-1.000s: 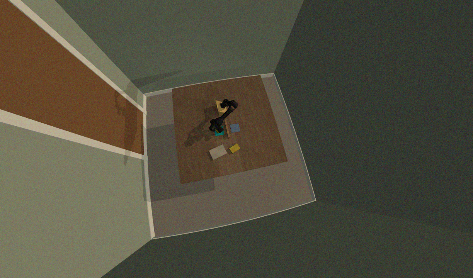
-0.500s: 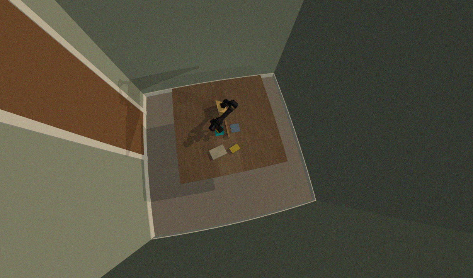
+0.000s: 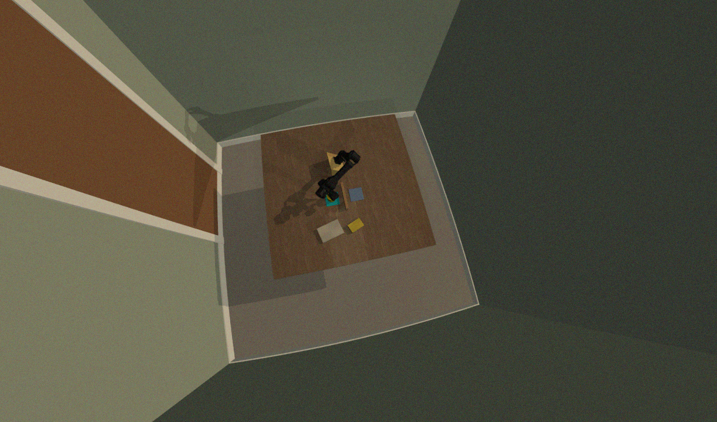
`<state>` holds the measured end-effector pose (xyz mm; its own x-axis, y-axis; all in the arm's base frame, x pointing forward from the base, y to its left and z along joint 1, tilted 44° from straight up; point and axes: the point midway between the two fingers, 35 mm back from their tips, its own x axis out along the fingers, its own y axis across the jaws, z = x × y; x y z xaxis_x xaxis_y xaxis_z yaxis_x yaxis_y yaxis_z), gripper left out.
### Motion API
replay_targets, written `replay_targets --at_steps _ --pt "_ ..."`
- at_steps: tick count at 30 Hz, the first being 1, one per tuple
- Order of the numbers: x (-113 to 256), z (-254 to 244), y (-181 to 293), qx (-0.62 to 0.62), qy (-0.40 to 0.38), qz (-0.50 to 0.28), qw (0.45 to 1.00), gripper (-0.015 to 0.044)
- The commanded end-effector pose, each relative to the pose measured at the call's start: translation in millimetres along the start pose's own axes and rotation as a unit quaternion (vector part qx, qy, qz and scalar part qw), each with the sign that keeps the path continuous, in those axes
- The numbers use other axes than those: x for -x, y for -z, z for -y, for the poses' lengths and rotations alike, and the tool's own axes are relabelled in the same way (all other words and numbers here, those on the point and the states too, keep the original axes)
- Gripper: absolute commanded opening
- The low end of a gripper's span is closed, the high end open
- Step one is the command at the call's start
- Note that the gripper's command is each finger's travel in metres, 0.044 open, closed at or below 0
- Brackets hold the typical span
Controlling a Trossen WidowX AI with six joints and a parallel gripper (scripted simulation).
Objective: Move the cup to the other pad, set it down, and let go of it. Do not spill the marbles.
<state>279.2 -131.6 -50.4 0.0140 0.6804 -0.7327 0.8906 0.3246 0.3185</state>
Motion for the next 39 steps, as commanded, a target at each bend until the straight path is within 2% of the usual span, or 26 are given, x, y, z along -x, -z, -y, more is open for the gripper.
replay_targets --at_steps 1,14,25,39 --pt "8 0 -1 0.001 0.001 0.003 1.000 0.0147" --pt "23 0 1 0.001 0.000 0.003 1.000 0.0147" --pt "22 -1 1 -0.001 -0.001 0.000 1.000 0.0435" --pt "66 -3 0 0.000 0.000 0.003 1.000 0.0440"
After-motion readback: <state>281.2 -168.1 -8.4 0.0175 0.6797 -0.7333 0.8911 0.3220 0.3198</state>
